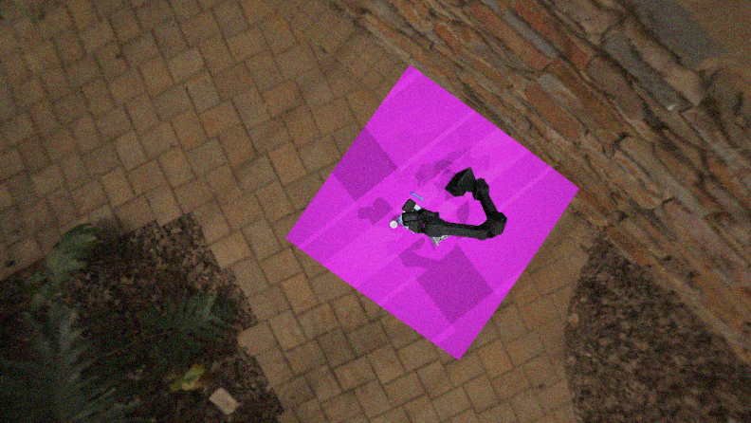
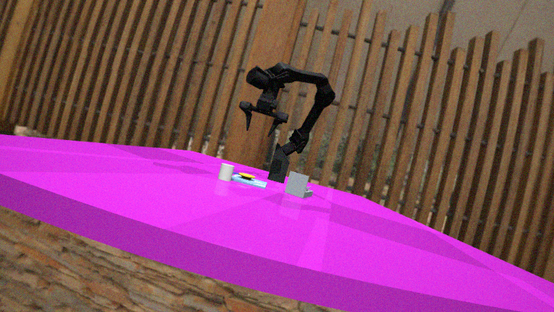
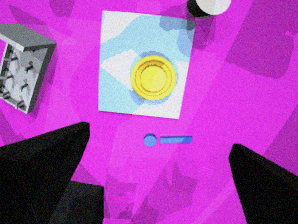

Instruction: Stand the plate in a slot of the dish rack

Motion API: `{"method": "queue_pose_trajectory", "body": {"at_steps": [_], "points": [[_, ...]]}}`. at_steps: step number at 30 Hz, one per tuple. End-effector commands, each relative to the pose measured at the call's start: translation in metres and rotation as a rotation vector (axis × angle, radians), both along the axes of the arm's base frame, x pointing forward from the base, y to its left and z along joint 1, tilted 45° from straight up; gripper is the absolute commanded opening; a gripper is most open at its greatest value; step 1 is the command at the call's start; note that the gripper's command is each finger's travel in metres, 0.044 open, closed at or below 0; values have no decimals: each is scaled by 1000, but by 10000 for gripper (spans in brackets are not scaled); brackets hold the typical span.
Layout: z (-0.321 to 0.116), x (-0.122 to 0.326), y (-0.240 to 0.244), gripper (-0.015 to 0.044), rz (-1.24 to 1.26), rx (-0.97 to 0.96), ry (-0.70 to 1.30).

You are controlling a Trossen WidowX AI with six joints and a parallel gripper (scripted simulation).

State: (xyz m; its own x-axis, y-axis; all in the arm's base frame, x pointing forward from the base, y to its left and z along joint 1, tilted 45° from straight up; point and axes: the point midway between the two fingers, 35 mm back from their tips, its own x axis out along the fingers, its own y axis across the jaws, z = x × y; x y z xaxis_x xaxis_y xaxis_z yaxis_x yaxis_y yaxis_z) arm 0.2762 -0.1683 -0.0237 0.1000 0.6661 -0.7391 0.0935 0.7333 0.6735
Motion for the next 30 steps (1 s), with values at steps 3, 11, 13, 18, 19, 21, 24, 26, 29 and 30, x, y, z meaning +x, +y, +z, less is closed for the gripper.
{"method": "queue_pose_trajectory", "body": {"at_steps": [3, 11, 13, 18, 19, 21, 24, 26, 29, 30], "points": [[-5, 4, 3, 400, -4, 36, -25], [-83, 17, 81, 400, -3, 40, -27], [-82, 14, 82, 400, -3, 40, -27], [-82, 13, 82, 400, -3, 40, -27], [-83, 13, 83, 400, -3, 40, -27], [-85, 14, 85, 400, -3, 40, -27], [-89, 15, 88, 400, -4, 40, -27], [-91, 15, 91, 400, -4, 40, -27], [-95, 16, 94, 400, -4, 40, -27], [-96, 16, 95, 400, -4, 40, -27]]}}
